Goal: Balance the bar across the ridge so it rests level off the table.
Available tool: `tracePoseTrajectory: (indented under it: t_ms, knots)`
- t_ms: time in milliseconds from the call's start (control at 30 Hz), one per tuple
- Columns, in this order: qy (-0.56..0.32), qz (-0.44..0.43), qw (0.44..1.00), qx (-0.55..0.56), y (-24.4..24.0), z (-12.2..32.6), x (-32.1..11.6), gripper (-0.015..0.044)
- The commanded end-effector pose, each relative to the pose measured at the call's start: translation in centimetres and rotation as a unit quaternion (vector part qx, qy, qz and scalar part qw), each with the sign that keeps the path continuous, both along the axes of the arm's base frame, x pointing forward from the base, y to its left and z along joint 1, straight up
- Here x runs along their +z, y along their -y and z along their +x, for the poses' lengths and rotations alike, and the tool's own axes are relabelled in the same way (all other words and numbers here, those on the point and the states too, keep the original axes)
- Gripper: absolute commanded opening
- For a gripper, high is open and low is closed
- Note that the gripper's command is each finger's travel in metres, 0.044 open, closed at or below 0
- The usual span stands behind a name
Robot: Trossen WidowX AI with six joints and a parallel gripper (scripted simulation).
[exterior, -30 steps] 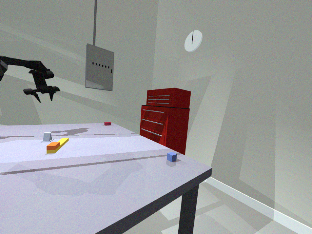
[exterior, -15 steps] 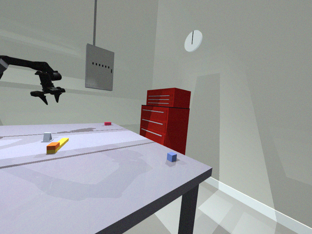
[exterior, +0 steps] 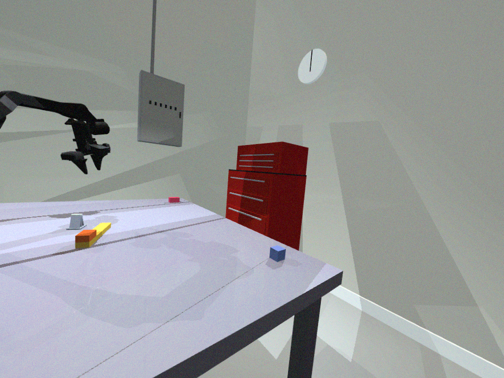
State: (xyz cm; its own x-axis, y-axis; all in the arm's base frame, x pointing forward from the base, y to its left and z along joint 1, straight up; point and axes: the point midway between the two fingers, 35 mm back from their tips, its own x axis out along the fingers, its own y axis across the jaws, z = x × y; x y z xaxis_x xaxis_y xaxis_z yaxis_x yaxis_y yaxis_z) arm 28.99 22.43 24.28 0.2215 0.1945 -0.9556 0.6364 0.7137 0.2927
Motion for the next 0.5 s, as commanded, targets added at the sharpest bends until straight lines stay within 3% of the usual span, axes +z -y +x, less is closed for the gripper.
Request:
tracePoseTrajectory:
  t_ms: [0, 467]
  knots:
    - [0.006, -0.015, 0.999, 0.038, 1.0, 0.6, -0.4, 0.0315]
    - [0.018, -0.072, 0.984, 0.164, 5.7, 2.7, -2.2, 0.0315]
